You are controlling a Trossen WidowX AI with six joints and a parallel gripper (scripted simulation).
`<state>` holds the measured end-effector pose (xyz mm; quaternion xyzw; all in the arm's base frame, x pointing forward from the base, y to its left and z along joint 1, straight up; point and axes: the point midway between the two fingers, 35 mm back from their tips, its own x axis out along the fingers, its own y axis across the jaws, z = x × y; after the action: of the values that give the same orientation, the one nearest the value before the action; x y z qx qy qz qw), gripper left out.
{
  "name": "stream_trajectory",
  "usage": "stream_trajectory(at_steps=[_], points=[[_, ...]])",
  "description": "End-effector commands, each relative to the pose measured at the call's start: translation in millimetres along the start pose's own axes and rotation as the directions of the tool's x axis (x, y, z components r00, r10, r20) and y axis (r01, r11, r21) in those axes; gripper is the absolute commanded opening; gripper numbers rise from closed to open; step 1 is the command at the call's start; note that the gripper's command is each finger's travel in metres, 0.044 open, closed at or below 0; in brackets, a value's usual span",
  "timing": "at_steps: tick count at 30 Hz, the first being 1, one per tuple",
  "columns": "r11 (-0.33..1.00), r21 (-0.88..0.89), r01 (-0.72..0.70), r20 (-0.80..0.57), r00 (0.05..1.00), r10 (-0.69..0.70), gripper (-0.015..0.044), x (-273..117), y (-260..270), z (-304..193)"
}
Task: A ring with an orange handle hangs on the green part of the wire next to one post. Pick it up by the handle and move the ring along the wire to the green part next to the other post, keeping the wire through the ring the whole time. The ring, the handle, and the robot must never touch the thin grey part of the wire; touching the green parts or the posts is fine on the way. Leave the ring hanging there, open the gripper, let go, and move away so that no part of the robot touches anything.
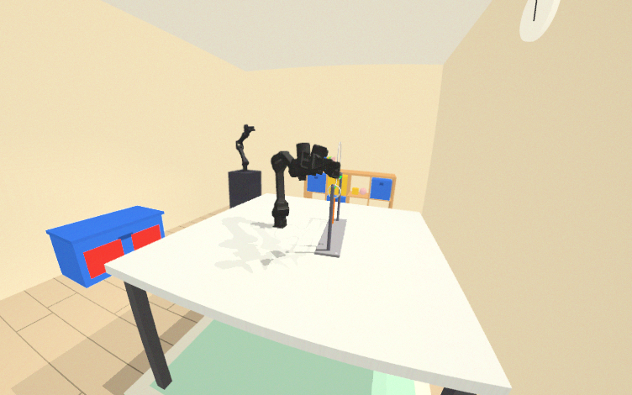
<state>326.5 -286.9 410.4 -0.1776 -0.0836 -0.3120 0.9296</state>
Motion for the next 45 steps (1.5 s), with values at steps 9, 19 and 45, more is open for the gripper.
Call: stream_trajectory(at_steps=[9,19,45], points=[[0.958,0.099,-0.269,-0.079,0.957,0.277,0.016,-39.4,16.7,-138.9],[0.8,0.345,-0.492,-0.083,0.833,0.548,0.016,-126.3,62.6,-222.5],[0.59,0.504,-0.63,-0.003,0.682,0.731,0.016,-235.9,128.6,-222.3]])
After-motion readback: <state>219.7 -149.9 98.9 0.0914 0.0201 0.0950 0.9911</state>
